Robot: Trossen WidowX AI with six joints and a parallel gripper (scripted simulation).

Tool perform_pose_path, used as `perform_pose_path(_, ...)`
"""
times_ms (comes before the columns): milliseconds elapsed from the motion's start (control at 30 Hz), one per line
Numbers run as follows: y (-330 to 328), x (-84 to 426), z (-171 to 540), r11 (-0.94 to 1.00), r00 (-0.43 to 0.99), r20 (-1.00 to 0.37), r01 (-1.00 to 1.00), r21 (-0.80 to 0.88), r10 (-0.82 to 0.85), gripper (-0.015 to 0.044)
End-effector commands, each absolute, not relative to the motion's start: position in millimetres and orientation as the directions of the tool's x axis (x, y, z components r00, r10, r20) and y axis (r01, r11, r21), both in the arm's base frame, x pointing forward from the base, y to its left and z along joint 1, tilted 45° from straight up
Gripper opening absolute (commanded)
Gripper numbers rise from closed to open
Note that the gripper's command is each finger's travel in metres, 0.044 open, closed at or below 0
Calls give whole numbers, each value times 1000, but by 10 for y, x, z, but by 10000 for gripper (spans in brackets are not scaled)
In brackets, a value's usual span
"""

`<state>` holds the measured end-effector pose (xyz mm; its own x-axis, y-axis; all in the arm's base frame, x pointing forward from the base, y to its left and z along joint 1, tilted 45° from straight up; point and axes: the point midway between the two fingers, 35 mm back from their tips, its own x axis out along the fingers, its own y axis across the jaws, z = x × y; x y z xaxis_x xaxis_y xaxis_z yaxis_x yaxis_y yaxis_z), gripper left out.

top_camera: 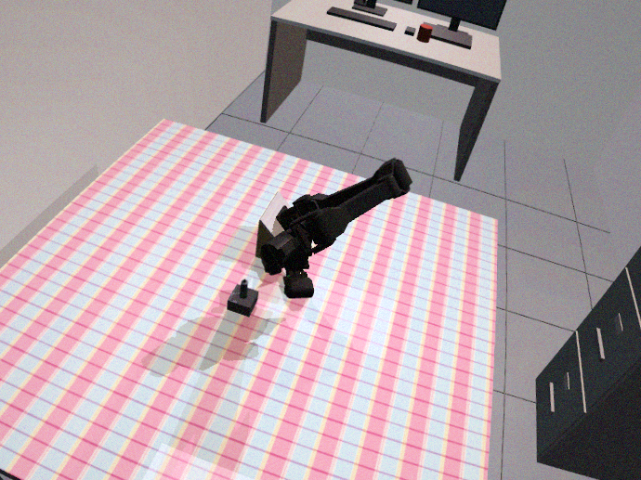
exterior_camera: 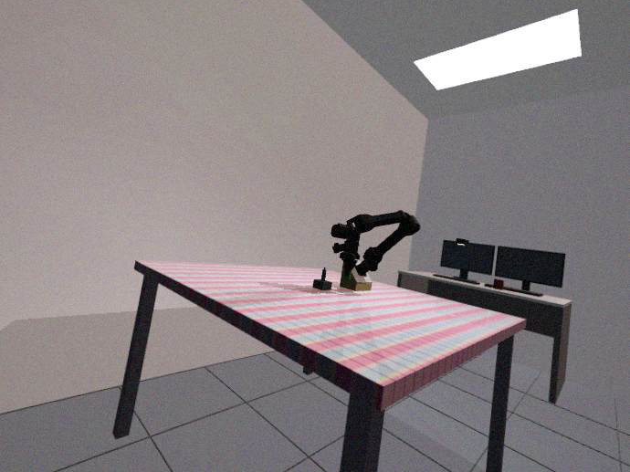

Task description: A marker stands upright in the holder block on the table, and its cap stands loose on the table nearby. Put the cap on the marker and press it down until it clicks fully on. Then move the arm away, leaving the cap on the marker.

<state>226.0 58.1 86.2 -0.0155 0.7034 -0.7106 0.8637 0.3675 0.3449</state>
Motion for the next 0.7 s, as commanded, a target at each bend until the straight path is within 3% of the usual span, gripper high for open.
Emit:
perform_pose_path(0, 487, 2313, 822, 372, -21, -716, 865, 337, 698, 0)
perform_pose_path(667, -61, 2563, 631, 374, -21, -721, 865, 334, 693, 0)
